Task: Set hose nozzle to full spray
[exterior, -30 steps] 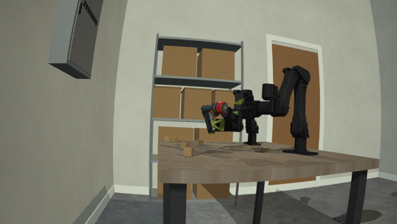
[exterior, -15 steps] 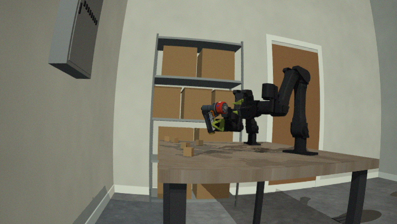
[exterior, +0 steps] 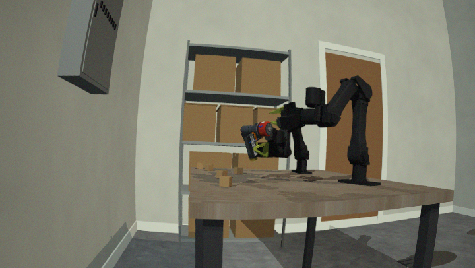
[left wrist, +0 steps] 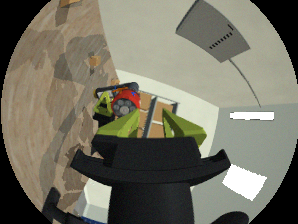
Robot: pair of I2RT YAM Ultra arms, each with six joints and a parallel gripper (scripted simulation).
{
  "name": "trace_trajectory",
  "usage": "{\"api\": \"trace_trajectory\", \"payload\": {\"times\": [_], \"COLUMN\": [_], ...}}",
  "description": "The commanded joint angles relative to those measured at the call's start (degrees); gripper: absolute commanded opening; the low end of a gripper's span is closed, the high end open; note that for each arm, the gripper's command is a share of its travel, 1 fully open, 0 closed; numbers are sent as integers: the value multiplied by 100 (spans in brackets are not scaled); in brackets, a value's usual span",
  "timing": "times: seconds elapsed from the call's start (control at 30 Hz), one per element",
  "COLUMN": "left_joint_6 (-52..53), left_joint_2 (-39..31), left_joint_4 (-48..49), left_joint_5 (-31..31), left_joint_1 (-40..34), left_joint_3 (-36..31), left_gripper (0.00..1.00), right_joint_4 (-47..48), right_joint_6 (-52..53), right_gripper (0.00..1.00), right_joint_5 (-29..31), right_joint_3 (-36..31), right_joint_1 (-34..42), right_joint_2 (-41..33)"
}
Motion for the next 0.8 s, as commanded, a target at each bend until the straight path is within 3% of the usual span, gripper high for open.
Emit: {"api": "trace_trajectory", "payload": {"times": [0.0,0.4,0.47,0.67,0.77], "left_joint_6": [24,364,364,704,1218], "left_joint_2": [-225,-770,-770,-1043,-549], "left_joint_4": [-845,-3704,-3704,-5463,-6435], "left_joint_5": [-274,-916,-916,-1277,-1916], "left_joint_1": [-140,-540,-540,-747,-1047], "left_joint_3": [495,1803,1803,2486,2567], "left_gripper": [37,37,37,37,37], "right_joint_4": [464,464,464,464,464], "right_joint_6": [35,35,35,35,35], "right_gripper": [35,35,35,35,35], "right_joint_5": [5,5,5,5,5], "right_joint_3": [231,231,231,231,231], "right_joint_1": [-52,-52,-52,-52,-52], "right_joint_2": [-322,-322,-322,-322,-322]}}
